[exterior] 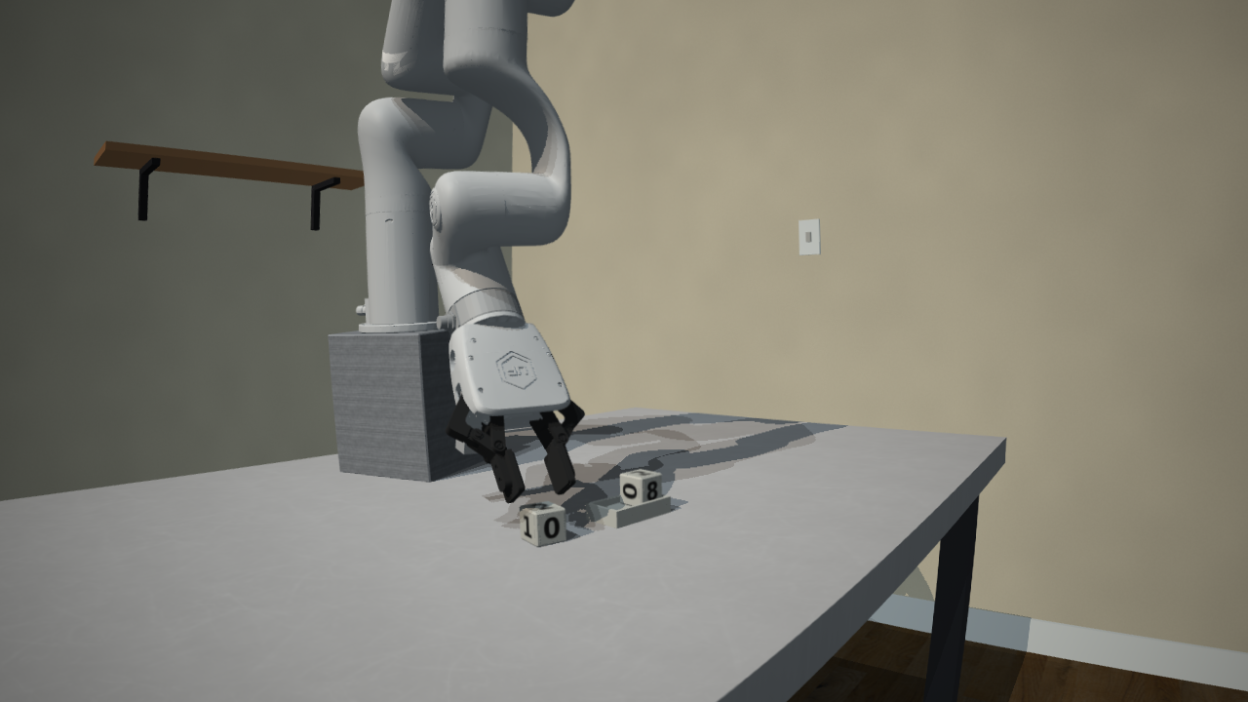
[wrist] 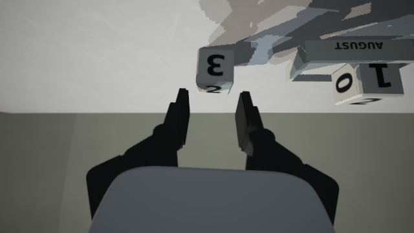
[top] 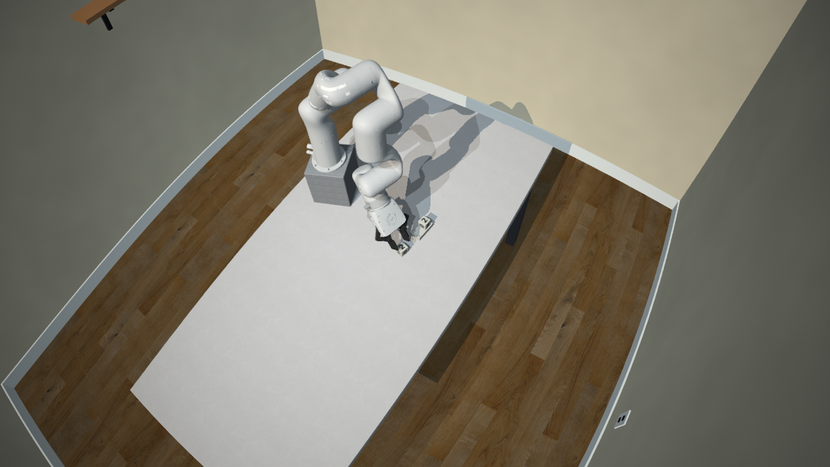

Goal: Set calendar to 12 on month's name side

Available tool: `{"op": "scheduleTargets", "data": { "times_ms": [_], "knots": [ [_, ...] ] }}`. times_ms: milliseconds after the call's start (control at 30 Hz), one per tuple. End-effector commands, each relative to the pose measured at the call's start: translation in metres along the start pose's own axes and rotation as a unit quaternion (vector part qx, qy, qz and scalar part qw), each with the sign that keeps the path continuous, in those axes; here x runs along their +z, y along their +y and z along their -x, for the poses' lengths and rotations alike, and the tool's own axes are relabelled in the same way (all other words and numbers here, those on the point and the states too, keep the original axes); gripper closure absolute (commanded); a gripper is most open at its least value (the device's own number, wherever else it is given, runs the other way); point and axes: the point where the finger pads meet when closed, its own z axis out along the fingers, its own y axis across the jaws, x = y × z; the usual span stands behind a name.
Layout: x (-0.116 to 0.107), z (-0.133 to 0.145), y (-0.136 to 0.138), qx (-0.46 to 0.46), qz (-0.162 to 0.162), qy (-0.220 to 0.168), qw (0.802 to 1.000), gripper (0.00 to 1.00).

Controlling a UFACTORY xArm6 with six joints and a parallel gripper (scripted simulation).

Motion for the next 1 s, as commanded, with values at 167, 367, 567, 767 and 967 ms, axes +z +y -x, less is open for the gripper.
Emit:
{"op": "scheduleTargets", "data": {
  "times_ms": [167, 367, 567, 767, 967],
  "knots": [
    [0.015, -0.009, 0.0, 0.0, 0.0, -0.001, 1.0, 0.51],
    [0.019, -0.012, 0.0, 0.0, 0.0, -0.001, 1.0, 0.51],
    [0.022, -0.014, 0.0, 0.0, 0.0, -0.001, 1.0, 0.51],
    [0.023, -0.015, 0.0, 0.0, 0.0, -0.001, 1.0, 0.51],
    [0.023, -0.015, 0.0, 0.0, 0.0, -0.001, 1.0, 0.51]
  ]
}}
